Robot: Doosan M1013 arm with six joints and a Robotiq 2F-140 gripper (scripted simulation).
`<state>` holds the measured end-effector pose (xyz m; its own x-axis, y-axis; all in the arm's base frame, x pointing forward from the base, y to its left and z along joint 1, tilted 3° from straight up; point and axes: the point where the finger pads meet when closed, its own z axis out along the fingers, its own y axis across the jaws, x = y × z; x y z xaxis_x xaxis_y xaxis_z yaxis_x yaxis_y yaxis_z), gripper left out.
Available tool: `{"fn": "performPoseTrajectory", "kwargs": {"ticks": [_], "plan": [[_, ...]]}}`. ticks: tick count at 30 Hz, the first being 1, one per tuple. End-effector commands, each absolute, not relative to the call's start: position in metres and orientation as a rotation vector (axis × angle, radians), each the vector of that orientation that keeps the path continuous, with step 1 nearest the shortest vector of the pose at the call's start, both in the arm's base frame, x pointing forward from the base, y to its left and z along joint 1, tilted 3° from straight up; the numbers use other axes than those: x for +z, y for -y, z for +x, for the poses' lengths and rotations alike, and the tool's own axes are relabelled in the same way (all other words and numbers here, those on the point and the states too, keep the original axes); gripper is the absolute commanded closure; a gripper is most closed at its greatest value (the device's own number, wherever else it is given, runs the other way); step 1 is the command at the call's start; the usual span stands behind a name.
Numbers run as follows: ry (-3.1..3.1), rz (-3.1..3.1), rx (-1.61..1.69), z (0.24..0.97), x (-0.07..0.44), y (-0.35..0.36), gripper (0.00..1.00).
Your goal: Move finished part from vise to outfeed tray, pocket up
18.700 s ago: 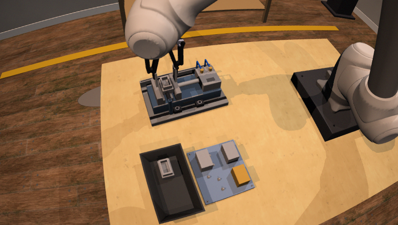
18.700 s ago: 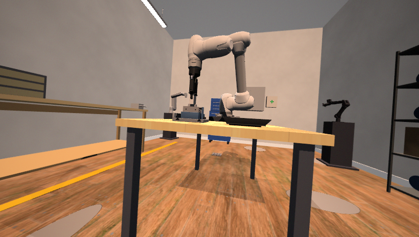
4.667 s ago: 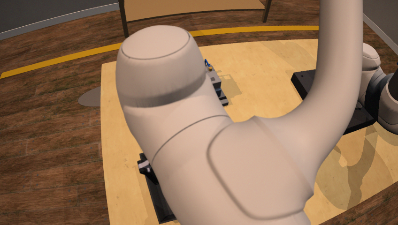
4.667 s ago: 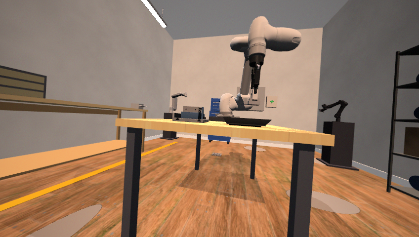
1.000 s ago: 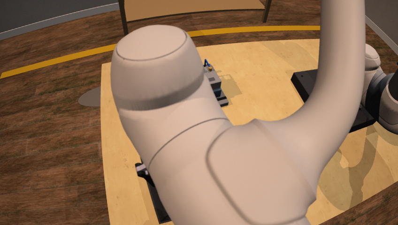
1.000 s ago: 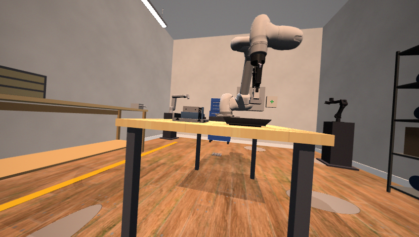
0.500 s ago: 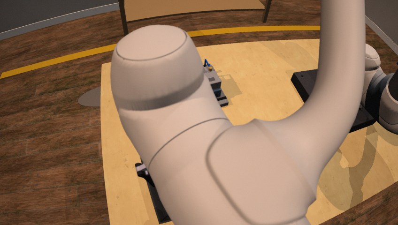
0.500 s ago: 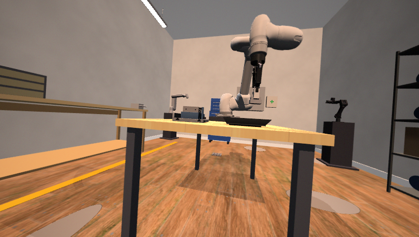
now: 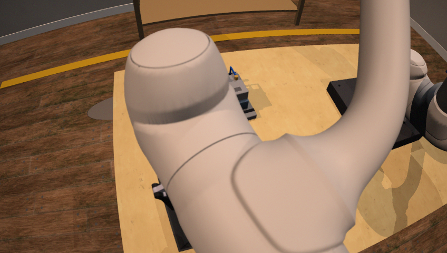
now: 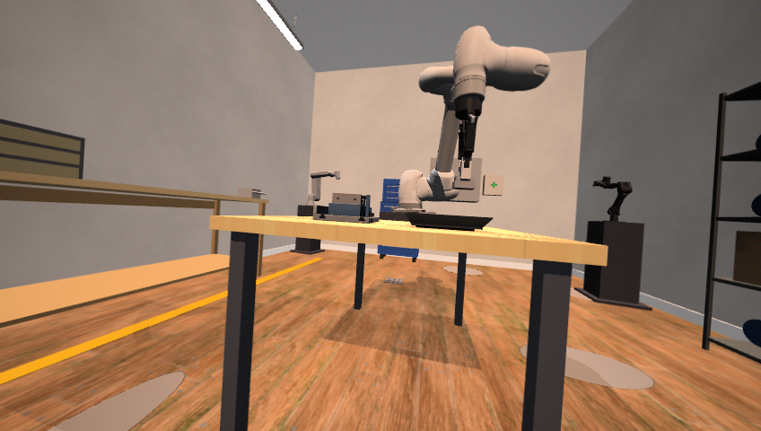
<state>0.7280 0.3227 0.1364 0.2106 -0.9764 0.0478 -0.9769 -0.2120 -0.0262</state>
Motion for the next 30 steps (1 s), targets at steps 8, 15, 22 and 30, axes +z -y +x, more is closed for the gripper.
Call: {"fn": "performPoseTrajectory", "kwargs": {"ticks": [8,15,22,30], "plan": [[1.959,2.442,0.081,0.7277,0.1377,-0.3275,1.0],[1.959,2.442,0.081,0.7277,0.1377,-0.3275,1.0],[1.96,2.442,0.081,0.7277,0.1371,-0.3275,1.0],[1.963,2.439,0.081,0.7278,0.1334,-0.3274,1.0]]}}
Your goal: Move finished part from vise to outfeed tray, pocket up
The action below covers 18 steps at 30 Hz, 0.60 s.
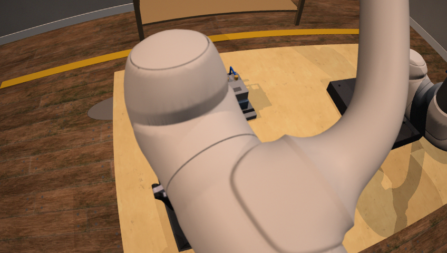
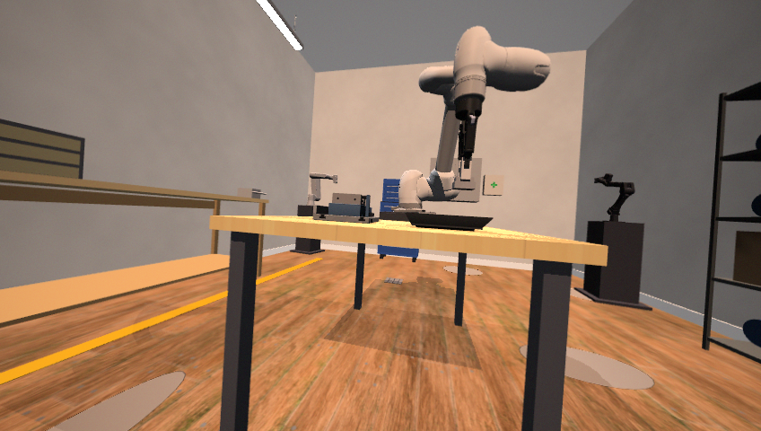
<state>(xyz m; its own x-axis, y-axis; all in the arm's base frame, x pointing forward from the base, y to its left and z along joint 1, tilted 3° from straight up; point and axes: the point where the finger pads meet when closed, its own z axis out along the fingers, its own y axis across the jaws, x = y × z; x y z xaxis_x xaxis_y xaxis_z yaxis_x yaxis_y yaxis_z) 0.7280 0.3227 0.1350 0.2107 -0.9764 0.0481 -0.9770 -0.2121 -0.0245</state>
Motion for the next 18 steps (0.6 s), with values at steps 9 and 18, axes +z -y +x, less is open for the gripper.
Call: {"fn": "performPoseTrajectory", "kwargs": {"ticks": [9,18], "plan": [[1.964,2.439,0.081,0.728,0.127,-0.327,1.0],[1.964,2.439,0.081,0.728,0.113,-0.327,1.0]]}}
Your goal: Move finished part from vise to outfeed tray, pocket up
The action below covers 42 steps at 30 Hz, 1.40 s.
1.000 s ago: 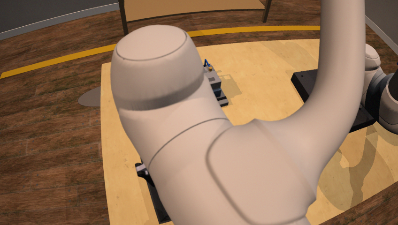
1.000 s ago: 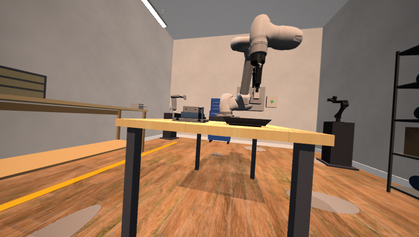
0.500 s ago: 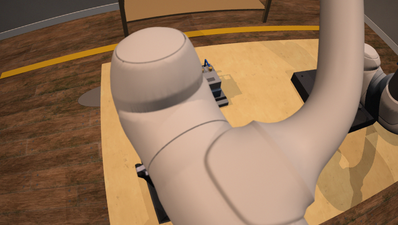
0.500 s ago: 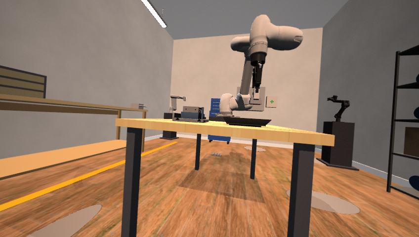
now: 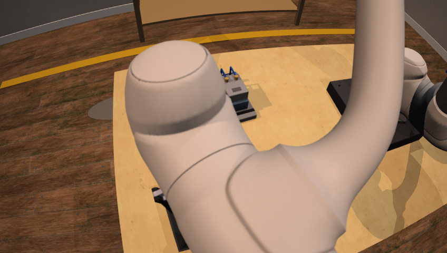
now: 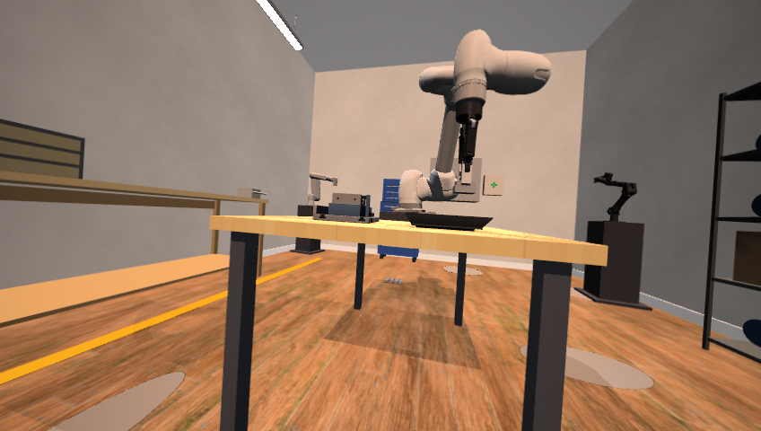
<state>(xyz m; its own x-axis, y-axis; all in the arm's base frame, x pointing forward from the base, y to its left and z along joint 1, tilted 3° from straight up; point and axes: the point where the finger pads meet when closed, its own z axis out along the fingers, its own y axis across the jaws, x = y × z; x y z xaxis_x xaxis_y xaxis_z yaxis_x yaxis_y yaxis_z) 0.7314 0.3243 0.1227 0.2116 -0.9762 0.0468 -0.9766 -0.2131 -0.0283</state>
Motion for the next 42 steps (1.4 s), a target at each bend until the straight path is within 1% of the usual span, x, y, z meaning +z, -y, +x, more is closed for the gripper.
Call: {"fn": "performPoseTrajectory", "kwargs": {"ticks": [1,22,42], "plan": [[1.964,2.439,0.081,0.729,0.111,-0.327,1.0],[1.964,2.439,0.081,0.73,0.072,-0.325,1.0],[1.964,2.439,0.081,0.731,0.047,-0.324,1.0]]}}
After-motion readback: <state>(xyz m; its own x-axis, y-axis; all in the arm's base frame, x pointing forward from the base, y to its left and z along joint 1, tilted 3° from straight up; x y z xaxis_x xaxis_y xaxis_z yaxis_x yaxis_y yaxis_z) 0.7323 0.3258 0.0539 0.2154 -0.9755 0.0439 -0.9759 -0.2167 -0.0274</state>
